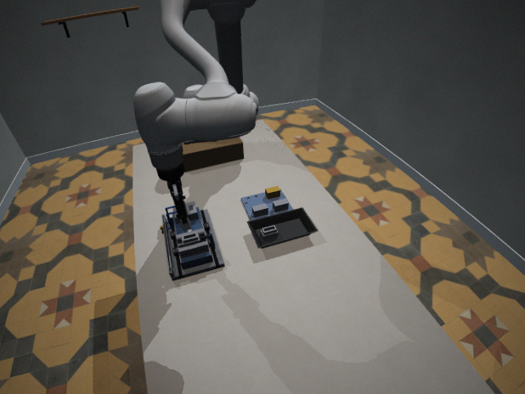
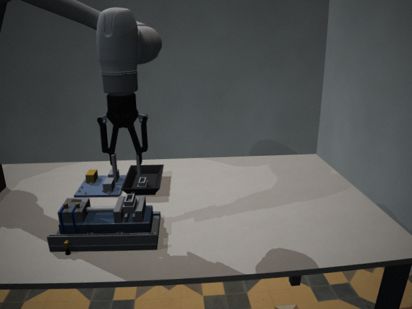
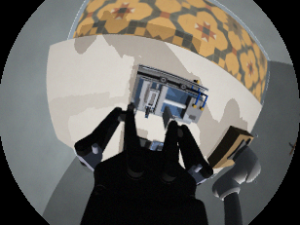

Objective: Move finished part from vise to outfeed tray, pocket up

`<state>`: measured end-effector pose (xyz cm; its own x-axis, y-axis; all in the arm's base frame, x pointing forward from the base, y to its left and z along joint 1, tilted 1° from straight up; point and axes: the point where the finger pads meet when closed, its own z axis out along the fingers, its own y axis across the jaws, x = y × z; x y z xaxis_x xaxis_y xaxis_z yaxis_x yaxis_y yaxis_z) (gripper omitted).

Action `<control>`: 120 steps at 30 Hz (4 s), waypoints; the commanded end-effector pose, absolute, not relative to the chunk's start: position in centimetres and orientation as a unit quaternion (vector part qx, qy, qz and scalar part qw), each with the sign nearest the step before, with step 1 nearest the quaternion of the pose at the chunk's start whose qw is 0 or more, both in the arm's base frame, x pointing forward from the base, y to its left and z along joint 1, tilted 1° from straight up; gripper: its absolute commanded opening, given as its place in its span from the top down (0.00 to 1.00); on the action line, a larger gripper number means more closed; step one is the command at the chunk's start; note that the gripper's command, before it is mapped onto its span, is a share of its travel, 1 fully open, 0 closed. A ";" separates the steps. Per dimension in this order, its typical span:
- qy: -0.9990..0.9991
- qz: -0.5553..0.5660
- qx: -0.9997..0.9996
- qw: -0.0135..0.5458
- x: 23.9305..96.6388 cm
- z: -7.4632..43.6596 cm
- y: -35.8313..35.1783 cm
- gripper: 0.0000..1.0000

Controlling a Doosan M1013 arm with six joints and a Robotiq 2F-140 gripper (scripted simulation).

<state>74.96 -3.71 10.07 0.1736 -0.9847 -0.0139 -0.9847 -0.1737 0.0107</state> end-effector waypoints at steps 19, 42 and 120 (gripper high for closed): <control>0.643 0.009 -0.766 0.000 74.9 9.2 -3.7 0.60; 0.643 0.009 -0.766 0.000 74.9 5.7 -3.7 0.60; 0.643 0.009 -0.766 0.000 74.9 3.7 -3.6 0.60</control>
<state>74.88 -3.64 3.69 0.1735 -0.9847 -0.0139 -0.9847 -0.1737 0.0108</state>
